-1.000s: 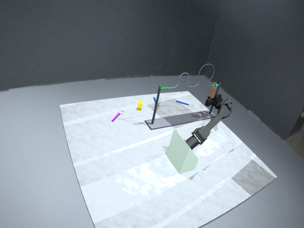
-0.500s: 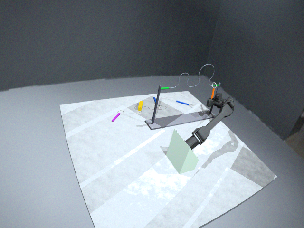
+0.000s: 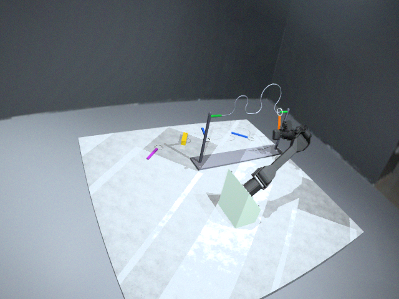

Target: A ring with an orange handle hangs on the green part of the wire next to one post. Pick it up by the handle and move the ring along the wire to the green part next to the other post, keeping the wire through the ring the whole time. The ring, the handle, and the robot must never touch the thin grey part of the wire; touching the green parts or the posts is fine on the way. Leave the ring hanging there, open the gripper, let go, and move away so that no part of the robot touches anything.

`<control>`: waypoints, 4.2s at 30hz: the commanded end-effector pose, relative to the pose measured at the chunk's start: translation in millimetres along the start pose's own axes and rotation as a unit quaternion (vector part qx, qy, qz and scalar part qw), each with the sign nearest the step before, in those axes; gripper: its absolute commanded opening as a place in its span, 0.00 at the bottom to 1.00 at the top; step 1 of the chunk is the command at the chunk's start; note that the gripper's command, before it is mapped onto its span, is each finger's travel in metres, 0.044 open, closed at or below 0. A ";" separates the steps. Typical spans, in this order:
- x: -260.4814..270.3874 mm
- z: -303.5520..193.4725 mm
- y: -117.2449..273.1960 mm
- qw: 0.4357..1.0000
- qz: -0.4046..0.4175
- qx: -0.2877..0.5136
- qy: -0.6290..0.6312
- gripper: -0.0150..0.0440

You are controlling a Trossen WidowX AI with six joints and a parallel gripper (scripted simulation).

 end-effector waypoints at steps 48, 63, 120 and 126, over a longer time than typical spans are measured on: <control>102.6 17.2 29.3 0.915 0.149 0.113 -0.357 0.00; 130.6 40.2 40.5 0.824 0.218 0.124 -0.507 0.00; 147.2 116.7 69.9 0.547 0.330 0.138 -0.757 0.00; 145.9 121.4 71.4 0.534 0.334 0.139 -0.765 0.00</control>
Point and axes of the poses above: the point midway between the two fingers, 35 mm back from their tips, its own y axis back along the fingers, its own x axis across the jaws, z = x × y, the point moved 10 cm from there along y, back along the fingers, and after that the axes turned 15 degrees about -y, right-handed, at the moved point
